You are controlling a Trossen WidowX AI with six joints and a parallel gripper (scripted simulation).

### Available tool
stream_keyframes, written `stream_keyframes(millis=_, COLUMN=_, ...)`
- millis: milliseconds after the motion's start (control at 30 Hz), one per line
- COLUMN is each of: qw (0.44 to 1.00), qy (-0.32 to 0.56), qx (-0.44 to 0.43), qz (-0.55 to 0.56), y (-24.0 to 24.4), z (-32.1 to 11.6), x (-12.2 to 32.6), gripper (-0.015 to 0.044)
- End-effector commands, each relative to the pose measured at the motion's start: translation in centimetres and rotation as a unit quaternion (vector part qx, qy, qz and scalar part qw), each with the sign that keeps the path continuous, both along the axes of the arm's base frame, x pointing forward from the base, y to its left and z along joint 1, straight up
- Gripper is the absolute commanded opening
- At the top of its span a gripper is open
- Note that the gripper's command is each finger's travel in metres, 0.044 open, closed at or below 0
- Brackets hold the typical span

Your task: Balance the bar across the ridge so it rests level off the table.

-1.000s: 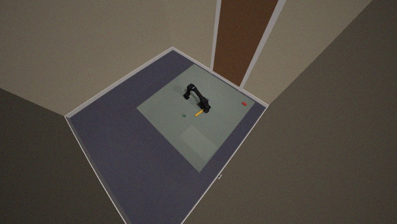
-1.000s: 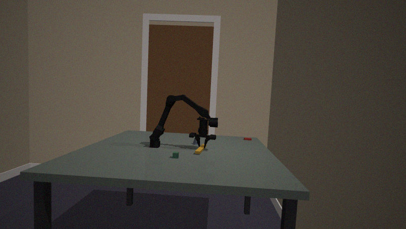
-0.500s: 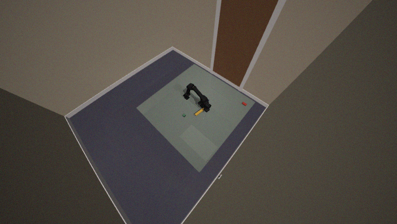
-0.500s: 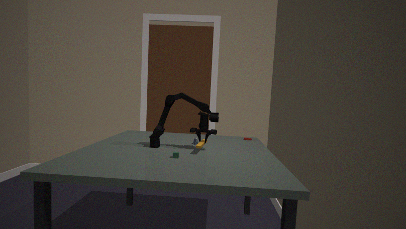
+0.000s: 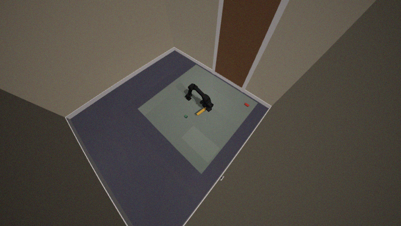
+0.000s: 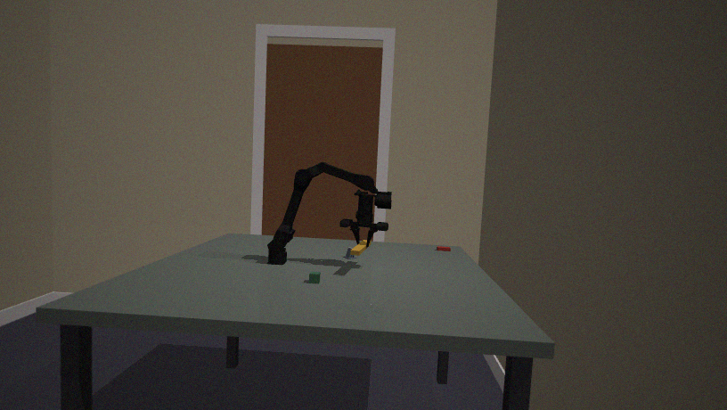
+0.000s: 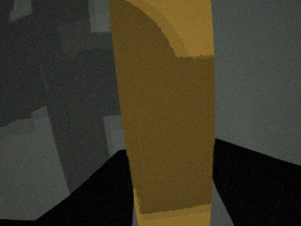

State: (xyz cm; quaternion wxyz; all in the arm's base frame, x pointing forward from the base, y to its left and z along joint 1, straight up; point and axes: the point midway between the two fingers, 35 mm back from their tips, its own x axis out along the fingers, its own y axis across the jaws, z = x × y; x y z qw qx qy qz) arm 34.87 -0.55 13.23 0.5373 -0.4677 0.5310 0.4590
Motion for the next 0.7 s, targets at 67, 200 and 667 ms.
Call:
stream_keyframes(millis=67, qw=1.0, qy=-0.007, qx=0.002, qz=0.001, y=0.1, z=1.2, x=0.0, gripper=0.0)
stream_keyframes(millis=200, qw=1.0, qy=-0.007, qx=0.003, qz=-0.02, y=1.4, z=1.2, x=0.0, gripper=0.0)
stream_keyframes(millis=667, qw=0.994, qy=-0.006, qx=0.007, qz=-0.111, y=6.8, z=1.3, x=-0.4, gripper=0.0)
